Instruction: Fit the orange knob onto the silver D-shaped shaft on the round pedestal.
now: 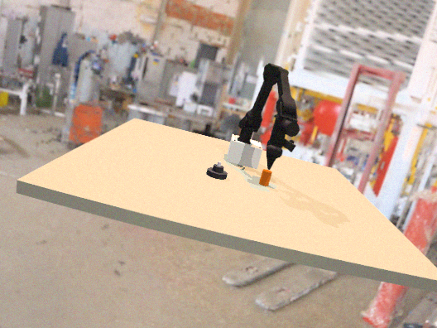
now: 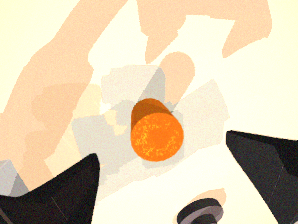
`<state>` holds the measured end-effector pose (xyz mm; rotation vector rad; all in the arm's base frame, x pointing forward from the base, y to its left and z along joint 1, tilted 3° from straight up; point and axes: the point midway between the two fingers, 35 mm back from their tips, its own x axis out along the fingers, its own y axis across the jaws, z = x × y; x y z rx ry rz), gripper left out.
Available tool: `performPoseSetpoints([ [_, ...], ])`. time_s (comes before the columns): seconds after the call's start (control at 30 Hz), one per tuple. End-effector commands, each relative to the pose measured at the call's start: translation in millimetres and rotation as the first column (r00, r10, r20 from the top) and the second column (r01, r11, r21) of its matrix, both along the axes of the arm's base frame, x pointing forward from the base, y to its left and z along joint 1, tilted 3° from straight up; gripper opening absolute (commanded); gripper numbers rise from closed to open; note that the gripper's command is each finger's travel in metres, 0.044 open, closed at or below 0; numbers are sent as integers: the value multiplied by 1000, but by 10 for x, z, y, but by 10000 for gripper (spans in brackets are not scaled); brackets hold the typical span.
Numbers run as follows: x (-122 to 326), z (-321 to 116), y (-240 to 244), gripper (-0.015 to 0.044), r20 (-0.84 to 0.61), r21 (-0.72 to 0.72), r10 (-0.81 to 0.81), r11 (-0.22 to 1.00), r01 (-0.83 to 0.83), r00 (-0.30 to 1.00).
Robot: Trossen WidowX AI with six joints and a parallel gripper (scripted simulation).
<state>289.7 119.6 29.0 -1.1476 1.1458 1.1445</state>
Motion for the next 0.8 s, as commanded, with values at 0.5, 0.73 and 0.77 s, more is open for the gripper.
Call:
performPoseSetpoints([
  [0.5, 14, -313, 20, 440, -9, -1, 2, 1000, -2, 1000],
  [0.73, 20, -426, 26, 440, -9, -1, 2, 1000, -2, 1000],
  [0.77, 20, -442, 27, 440, -9, -1, 2, 1000, -2, 1000],
])
